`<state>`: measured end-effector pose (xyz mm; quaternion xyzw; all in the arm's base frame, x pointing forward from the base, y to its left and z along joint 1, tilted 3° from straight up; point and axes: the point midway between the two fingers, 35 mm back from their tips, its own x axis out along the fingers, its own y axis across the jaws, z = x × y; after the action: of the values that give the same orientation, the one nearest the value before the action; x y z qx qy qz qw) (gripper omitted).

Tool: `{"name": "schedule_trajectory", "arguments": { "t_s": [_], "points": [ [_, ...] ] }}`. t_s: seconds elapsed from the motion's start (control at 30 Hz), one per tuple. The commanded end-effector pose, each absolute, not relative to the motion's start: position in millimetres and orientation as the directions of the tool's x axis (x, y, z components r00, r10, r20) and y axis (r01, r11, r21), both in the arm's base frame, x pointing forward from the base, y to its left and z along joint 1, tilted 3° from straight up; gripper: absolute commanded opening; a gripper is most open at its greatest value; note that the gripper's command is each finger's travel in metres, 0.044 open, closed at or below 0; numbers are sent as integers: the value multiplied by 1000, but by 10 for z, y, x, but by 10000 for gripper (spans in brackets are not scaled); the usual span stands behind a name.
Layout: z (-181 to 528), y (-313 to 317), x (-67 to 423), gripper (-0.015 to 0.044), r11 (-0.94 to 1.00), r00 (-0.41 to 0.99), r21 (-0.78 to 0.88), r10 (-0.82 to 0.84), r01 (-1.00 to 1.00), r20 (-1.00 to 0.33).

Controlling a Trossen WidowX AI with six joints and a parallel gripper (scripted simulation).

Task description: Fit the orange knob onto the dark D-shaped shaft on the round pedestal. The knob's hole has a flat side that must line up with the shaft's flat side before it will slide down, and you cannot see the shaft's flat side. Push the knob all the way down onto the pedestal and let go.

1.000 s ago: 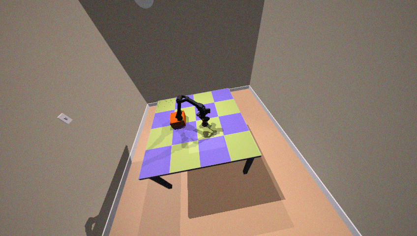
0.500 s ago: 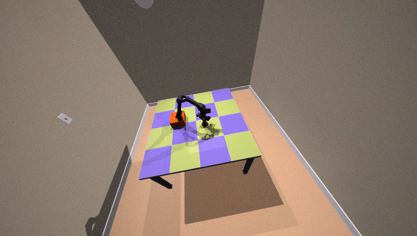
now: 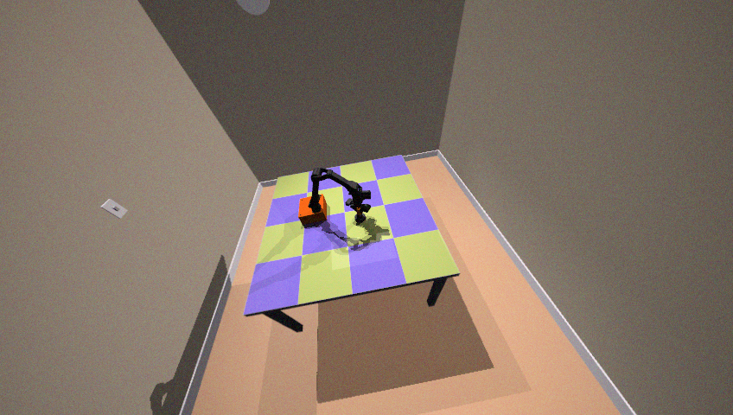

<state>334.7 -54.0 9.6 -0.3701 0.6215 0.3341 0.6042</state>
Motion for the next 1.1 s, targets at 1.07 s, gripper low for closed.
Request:
{"name": "schedule_trajectory", "arguments": {
  "t_s": [1.07],
  "points": [
    [122, -535, 3304, 0, 307, 8, -26, -60, -951, -998]
  ]
}}
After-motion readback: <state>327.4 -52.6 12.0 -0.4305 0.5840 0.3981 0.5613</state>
